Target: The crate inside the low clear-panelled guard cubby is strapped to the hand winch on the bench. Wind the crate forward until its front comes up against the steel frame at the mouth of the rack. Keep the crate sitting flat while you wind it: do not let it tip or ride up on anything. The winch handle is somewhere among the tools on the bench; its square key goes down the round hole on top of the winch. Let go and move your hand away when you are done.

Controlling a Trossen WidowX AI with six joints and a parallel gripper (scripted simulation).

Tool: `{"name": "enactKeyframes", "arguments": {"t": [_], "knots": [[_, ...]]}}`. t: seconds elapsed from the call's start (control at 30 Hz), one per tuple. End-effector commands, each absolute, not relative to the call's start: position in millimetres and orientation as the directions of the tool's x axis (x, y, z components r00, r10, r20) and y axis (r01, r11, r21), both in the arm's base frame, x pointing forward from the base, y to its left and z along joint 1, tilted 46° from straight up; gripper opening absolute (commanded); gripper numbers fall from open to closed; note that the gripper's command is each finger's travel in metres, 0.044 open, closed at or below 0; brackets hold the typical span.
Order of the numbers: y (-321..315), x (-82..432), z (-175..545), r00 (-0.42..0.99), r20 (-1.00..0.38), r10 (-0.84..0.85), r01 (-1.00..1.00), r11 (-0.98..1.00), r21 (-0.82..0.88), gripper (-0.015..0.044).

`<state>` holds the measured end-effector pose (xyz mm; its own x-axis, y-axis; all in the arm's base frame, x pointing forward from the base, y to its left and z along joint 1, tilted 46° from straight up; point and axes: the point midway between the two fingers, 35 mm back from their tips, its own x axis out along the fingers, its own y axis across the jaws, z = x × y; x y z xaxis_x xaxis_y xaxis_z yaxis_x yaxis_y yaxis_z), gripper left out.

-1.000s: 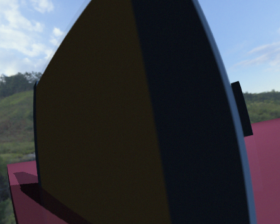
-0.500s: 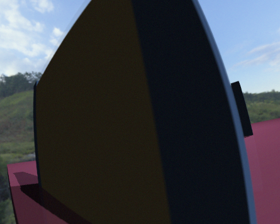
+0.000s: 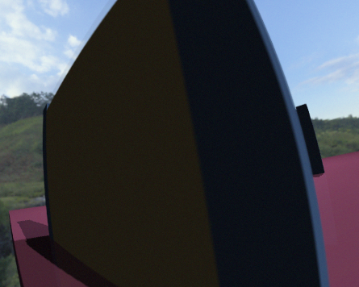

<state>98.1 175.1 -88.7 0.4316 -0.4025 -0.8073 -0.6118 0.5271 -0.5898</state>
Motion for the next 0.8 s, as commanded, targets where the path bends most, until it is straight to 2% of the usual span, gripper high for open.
{"name": "enactKeyframes", "arguments": {"t": [0.0,0.77], "knots": [[169.3,109.3,-86.1,0.456,-0.788,-0.414,-0.595,0.516,-0.616,0.0],[168.2,136.7,-79.9,0.458,-0.786,-0.414,-0.594,0.516,-0.618,0.0]]}}
